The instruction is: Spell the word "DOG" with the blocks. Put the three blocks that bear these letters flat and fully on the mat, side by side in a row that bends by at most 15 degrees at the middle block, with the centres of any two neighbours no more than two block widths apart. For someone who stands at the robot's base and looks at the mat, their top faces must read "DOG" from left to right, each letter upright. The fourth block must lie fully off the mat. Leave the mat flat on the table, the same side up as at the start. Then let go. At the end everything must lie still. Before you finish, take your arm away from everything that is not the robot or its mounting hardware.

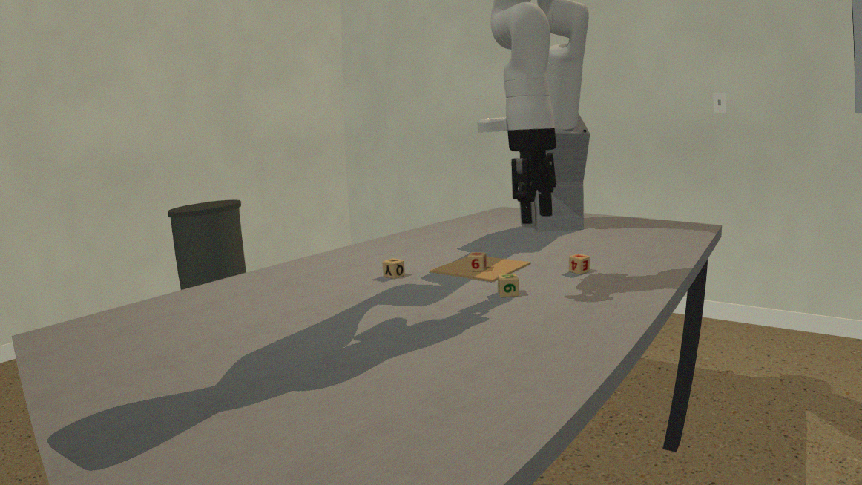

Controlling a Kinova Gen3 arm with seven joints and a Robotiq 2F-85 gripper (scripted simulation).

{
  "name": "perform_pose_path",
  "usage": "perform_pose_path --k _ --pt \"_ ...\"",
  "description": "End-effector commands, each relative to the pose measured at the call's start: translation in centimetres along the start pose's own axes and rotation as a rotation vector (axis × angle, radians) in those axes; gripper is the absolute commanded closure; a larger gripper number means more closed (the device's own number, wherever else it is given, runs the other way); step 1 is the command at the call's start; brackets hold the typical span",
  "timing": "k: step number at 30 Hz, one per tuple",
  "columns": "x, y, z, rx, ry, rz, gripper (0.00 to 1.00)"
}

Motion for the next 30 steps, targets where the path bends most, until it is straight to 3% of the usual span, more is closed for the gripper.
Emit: perform_pose_path --k 1,30 --pt "-0.41 -0.06 0.02 -0.005 0.006 0.011 0.0" --pt "-1.22 0.62 -0.02 -0.001 0.001 0.011 0.0"
Point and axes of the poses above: the point where the finger pads meet when closed, its own z axis back along the fingers, its own y axis across the jaws, x = y × z, the point moved 6 cm from there along z, back along the fingers, and after that the axes turned 8 degrees about -z, right-handed, at the moved point
